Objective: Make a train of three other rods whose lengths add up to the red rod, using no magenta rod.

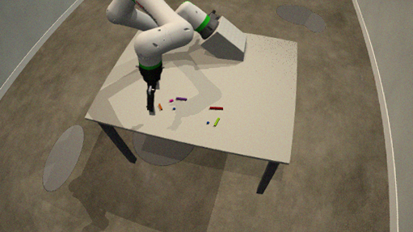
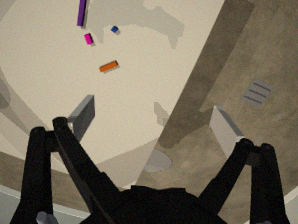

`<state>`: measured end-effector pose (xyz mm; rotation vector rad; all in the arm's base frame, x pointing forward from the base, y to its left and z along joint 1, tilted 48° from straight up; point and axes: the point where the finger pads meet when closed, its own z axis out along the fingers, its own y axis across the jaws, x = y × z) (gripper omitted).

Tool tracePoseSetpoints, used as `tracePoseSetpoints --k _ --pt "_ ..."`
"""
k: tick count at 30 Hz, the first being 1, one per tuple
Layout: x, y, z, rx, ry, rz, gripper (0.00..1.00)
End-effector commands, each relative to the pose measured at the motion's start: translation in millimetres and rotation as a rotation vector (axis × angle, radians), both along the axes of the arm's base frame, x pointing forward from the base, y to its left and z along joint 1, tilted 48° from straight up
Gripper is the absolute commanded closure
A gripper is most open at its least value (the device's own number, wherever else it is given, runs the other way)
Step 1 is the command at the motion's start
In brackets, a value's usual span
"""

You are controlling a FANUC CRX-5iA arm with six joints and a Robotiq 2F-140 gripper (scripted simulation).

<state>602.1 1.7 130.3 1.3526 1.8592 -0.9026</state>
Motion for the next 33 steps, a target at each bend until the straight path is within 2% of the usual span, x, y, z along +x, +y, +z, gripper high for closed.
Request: tracePoseSetpoints --k 1,11,13,15,23,33 --pt "-24 -33 -7 0.041 -0.045 -0.018 0.0" --pt "-75 -82 -25 0.107 -0.097 -0.081 0.0" --pt "-75 -82 -25 0.107 -0.097 -0.081 0.0" --pt "-95 -99 -33 0.131 -0.116 -0.106 0.0" --pt "-137 -129 -50 0.177 -0.151 -0.157 0.0" --pt "-141 -131 -51 0.181 -0.154 -0.161 0.0"
